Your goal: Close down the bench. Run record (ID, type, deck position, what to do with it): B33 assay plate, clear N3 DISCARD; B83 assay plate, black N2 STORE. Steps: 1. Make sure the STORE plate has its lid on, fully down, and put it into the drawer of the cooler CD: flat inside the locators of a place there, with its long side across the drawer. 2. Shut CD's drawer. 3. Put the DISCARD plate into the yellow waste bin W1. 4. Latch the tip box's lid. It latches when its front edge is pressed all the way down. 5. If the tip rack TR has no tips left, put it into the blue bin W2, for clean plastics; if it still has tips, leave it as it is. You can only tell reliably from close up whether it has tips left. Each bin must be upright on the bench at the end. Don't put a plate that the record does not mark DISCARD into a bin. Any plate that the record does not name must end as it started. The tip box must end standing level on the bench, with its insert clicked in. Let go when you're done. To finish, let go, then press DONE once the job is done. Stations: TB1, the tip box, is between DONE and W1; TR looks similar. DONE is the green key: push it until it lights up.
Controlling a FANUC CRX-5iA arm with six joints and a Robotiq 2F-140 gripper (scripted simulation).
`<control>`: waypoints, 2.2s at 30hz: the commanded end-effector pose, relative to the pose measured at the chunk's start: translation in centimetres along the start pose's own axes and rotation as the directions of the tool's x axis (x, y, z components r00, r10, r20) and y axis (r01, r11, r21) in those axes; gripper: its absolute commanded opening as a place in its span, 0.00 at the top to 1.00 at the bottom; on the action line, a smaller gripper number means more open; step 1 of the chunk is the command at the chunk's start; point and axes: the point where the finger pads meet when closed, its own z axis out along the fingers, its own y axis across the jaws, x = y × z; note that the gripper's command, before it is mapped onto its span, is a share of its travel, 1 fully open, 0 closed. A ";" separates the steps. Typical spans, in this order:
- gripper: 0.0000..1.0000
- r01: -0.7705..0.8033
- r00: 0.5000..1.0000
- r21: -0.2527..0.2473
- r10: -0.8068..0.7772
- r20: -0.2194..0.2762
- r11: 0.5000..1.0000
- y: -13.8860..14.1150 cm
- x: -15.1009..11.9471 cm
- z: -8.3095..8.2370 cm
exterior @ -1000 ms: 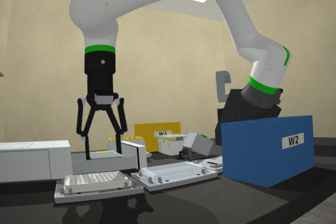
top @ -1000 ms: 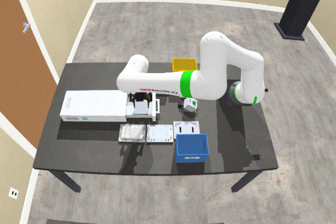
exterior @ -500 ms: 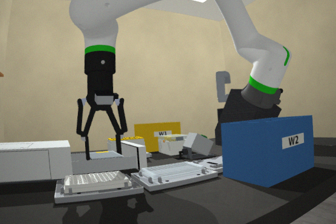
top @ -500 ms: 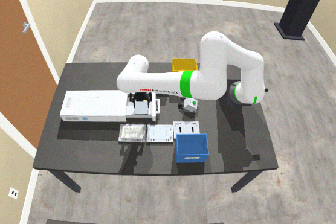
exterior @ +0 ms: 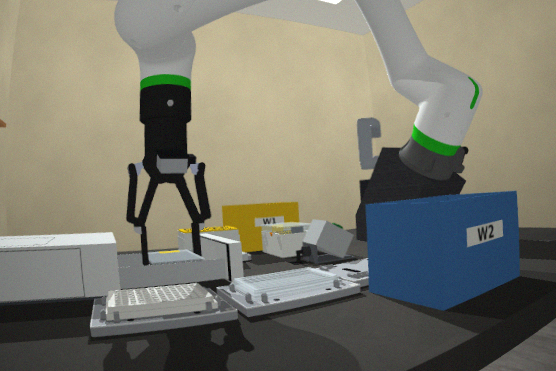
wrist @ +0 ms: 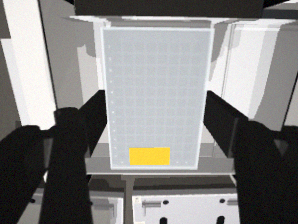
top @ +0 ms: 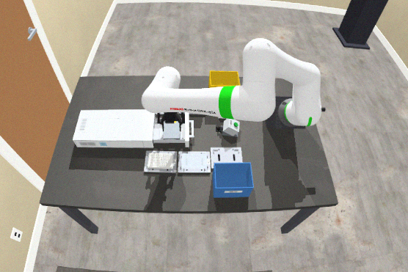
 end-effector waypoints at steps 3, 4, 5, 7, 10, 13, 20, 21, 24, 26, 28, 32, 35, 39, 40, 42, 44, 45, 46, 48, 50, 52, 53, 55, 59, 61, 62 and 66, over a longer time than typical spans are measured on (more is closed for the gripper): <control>0.90 0.000 1.000 -0.002 0.000 0.001 1.000 0.1 0.0 -0.1; 0.90 0.000 1.000 -0.002 0.000 0.001 1.000 0.1 0.0 -0.1; 0.90 0.000 1.000 -0.002 0.000 0.001 1.000 0.1 0.0 -0.1; 0.90 0.000 1.000 -0.002 0.000 0.001 1.000 0.1 0.0 -0.1; 0.90 0.000 1.000 -0.002 0.000 0.001 1.000 0.1 0.0 -0.1; 0.90 0.000 1.000 -0.002 0.000 0.001 1.000 0.1 0.0 -0.1; 0.90 0.000 1.000 -0.002 0.000 0.001 1.000 0.1 0.0 -0.1; 0.90 0.000 1.000 -0.002 0.000 0.001 1.000 0.1 0.0 0.0; 0.90 0.000 1.000 -0.002 0.000 0.001 1.000 0.1 0.0 0.0; 0.90 0.000 1.000 -0.002 0.000 0.001 1.000 0.1 0.0 0.1; 0.90 0.000 1.000 -0.002 0.000 0.001 1.000 0.1 0.0 0.1; 0.90 0.000 1.000 -0.002 0.000 0.001 1.000 0.1 0.0 0.3; 0.90 0.000 1.000 -0.002 0.000 0.001 1.000 0.1 0.0 0.4; 0.90 0.000 1.000 -0.002 0.000 0.001 1.000 0.1 0.0 0.5; 0.90 0.000 1.000 -0.002 0.000 0.001 1.000 0.1 0.0 0.5; 0.90 0.000 1.000 -0.002 0.000 0.001 1.000 0.1 0.0 0.5; 0.90 0.000 1.000 -0.002 0.000 0.001 1.000 0.1 0.0 0.6; 0.90 0.000 1.000 -0.002 0.000 0.001 1.000 0.1 0.0 0.6; 0.90 0.000 1.000 -0.002 0.000 0.001 1.000 0.1 0.0 0.7; 0.90 0.000 1.000 -0.002 0.000 0.001 1.000 0.1 0.0 0.7; 0.90 0.000 1.000 -0.002 0.000 0.001 1.000 0.1 0.0 0.8; 0.90 0.000 1.000 -0.002 0.000 0.001 1.000 0.1 0.0 0.9; 0.90 0.000 1.000 -0.002 0.000 0.001 1.000 0.1 0.0 0.9; 0.90 0.000 1.000 -0.002 0.000 0.001 1.000 0.1 0.0 1.0; 0.90 0.000 1.000 -0.002 0.000 0.001 1.000 0.1 0.0 1.0; 0.90 0.000 1.000 -0.002 0.000 0.001 1.000 0.1 0.0 1.1; 0.90 0.000 1.000 -0.002 0.000 0.001 1.000 0.1 0.0 1.1; 0.90 0.000 1.000 -0.002 0.000 0.001 1.000 0.1 0.0 1.3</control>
